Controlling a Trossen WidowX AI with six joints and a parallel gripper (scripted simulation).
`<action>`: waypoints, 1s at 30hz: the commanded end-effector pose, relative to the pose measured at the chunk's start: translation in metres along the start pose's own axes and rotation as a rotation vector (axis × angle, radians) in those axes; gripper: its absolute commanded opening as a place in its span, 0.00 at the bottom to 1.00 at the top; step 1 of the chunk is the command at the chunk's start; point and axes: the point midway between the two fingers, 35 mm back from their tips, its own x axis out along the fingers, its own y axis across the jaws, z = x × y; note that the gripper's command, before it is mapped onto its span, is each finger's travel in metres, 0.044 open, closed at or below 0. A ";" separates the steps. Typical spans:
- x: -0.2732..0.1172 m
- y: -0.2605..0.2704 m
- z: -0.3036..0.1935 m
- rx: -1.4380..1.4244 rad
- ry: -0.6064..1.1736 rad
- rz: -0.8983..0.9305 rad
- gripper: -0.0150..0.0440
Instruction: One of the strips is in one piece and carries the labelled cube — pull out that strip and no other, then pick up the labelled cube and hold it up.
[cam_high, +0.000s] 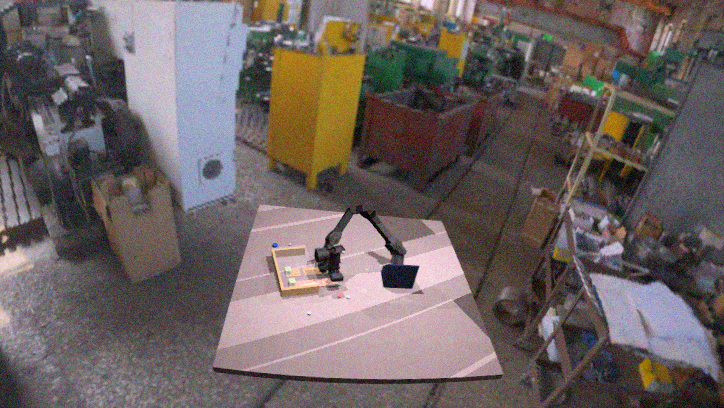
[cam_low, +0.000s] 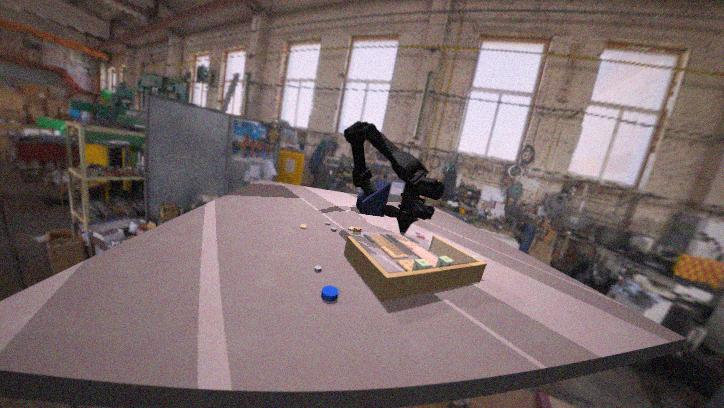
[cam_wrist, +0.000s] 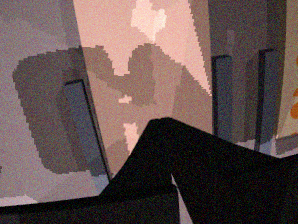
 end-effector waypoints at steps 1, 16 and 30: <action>0.007 0.000 -0.001 -0.005 0.001 -0.006 0.25; 0.012 0.000 -0.001 -0.005 0.001 -0.007 0.25; 0.013 -0.001 -0.001 -0.005 0.001 -0.007 0.25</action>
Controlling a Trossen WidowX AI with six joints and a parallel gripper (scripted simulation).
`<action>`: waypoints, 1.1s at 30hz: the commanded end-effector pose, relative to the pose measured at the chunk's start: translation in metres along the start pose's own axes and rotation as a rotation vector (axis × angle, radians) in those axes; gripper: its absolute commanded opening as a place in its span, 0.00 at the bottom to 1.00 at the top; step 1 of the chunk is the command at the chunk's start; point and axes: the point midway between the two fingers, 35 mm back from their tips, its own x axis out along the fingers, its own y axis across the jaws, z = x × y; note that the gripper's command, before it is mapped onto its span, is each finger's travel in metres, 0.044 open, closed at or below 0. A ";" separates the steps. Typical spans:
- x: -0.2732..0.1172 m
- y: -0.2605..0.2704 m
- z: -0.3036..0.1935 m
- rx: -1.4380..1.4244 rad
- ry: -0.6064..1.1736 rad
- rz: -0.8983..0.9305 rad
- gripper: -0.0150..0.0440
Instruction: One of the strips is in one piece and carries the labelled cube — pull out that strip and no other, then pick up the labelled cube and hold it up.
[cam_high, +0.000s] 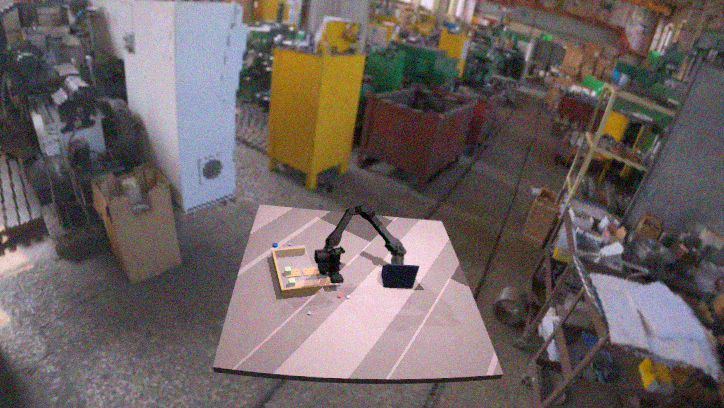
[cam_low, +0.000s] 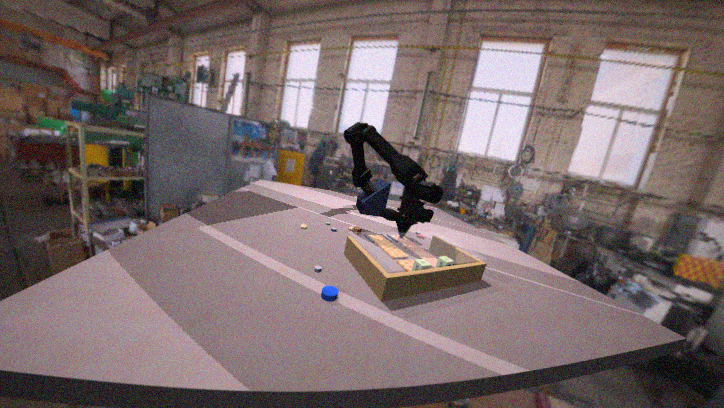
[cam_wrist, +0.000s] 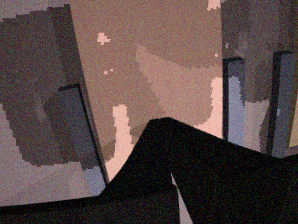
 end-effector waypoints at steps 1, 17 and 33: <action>0.001 -0.001 0.000 -0.002 -0.002 -0.006 0.25; 0.003 -0.001 0.001 -0.002 -0.002 -0.006 0.25; 0.003 0.000 -0.019 -0.003 -0.001 -0.006 0.25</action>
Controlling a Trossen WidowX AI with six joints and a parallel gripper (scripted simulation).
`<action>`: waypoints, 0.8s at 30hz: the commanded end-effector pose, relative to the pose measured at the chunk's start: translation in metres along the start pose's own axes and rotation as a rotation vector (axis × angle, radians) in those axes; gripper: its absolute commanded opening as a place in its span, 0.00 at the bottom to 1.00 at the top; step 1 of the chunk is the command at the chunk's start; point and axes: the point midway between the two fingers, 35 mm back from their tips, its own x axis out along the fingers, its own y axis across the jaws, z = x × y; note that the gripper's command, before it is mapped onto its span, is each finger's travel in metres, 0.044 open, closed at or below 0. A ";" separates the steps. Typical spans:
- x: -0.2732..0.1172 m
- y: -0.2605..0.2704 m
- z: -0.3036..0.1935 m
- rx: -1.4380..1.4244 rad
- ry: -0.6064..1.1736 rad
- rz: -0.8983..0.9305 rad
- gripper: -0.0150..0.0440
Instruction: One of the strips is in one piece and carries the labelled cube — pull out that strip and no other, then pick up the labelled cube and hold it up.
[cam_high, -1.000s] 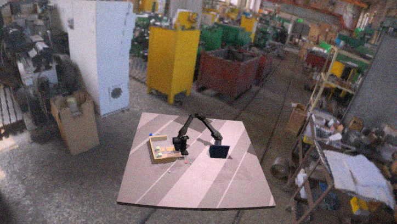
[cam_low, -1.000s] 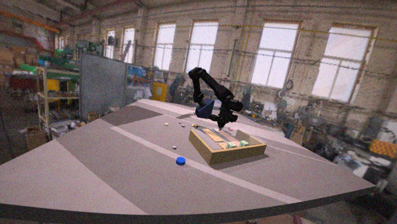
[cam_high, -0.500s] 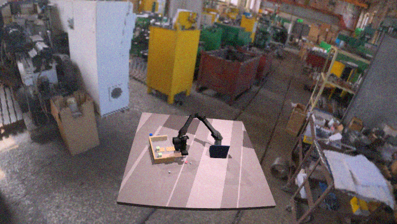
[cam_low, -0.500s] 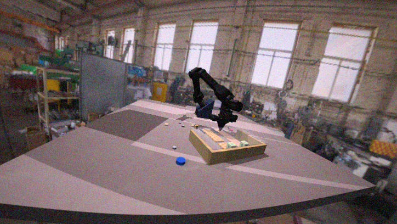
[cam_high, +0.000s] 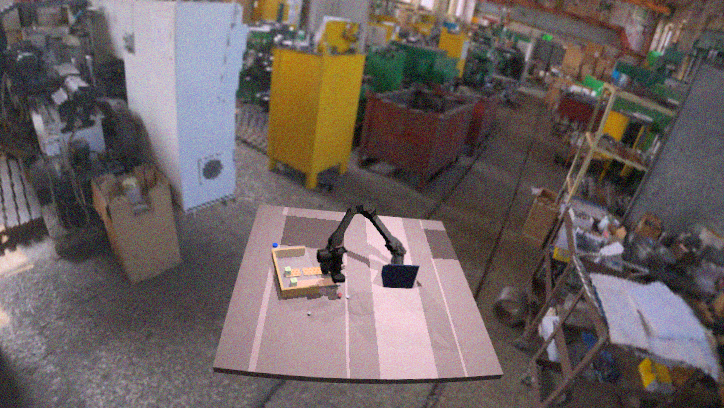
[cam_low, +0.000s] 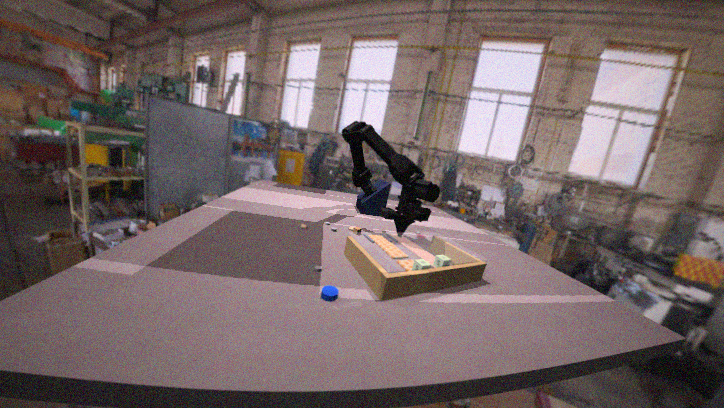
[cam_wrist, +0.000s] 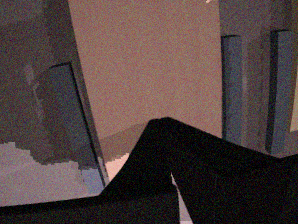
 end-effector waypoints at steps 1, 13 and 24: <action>0.003 0.001 -0.010 -0.006 0.010 -0.005 0.25; 0.003 0.001 -0.028 -0.007 0.011 -0.005 0.25; 0.004 0.001 -0.045 -0.008 0.012 -0.005 0.25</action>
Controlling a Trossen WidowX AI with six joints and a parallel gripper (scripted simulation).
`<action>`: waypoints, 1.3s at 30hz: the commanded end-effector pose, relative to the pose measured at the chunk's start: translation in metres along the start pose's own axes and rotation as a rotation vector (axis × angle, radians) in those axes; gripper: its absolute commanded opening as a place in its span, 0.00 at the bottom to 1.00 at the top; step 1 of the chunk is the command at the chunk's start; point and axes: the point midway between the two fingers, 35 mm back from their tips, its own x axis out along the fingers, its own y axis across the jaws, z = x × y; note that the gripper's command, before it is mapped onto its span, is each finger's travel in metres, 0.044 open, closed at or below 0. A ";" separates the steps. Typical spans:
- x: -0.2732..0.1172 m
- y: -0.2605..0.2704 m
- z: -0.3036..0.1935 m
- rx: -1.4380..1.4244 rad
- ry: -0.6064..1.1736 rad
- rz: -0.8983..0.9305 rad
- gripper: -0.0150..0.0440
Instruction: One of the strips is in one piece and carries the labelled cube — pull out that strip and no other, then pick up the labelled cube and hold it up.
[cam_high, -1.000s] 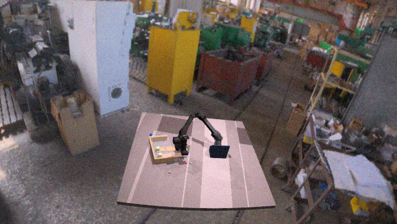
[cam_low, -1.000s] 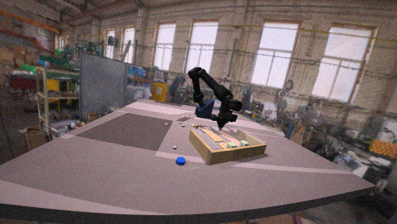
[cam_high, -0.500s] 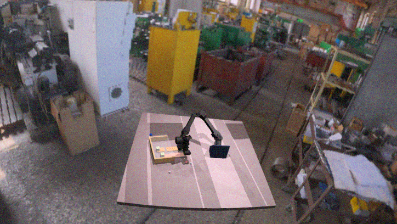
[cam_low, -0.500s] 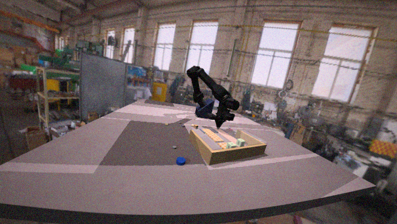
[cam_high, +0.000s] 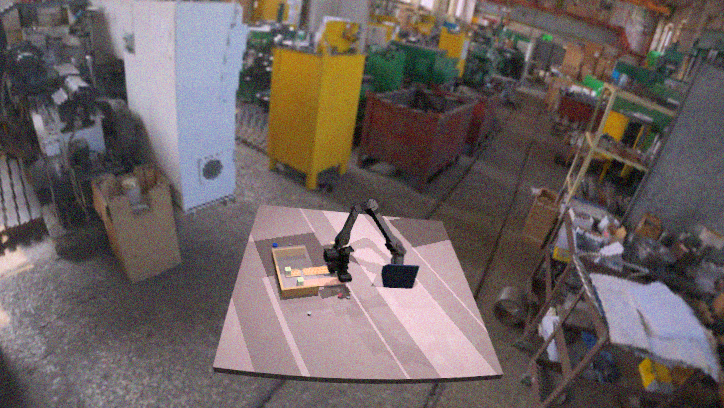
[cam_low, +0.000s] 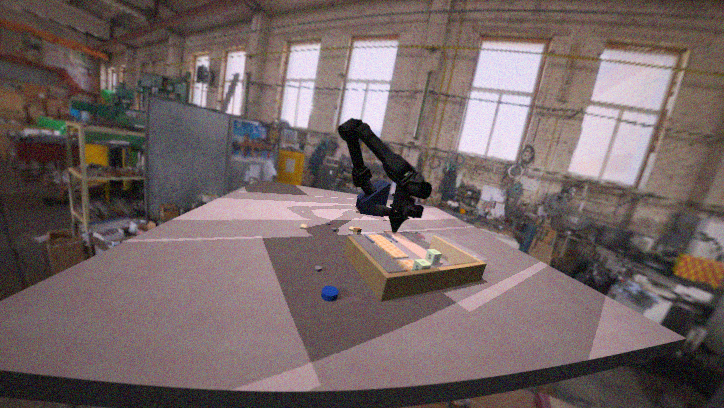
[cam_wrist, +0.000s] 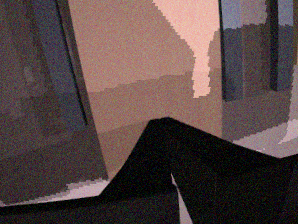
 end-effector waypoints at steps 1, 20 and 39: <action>0.004 0.001 -0.011 -0.006 0.015 -0.003 0.25; 0.004 0.000 -0.040 -0.007 0.016 -0.004 0.25; 0.004 0.000 -0.069 -0.008 0.018 -0.004 0.25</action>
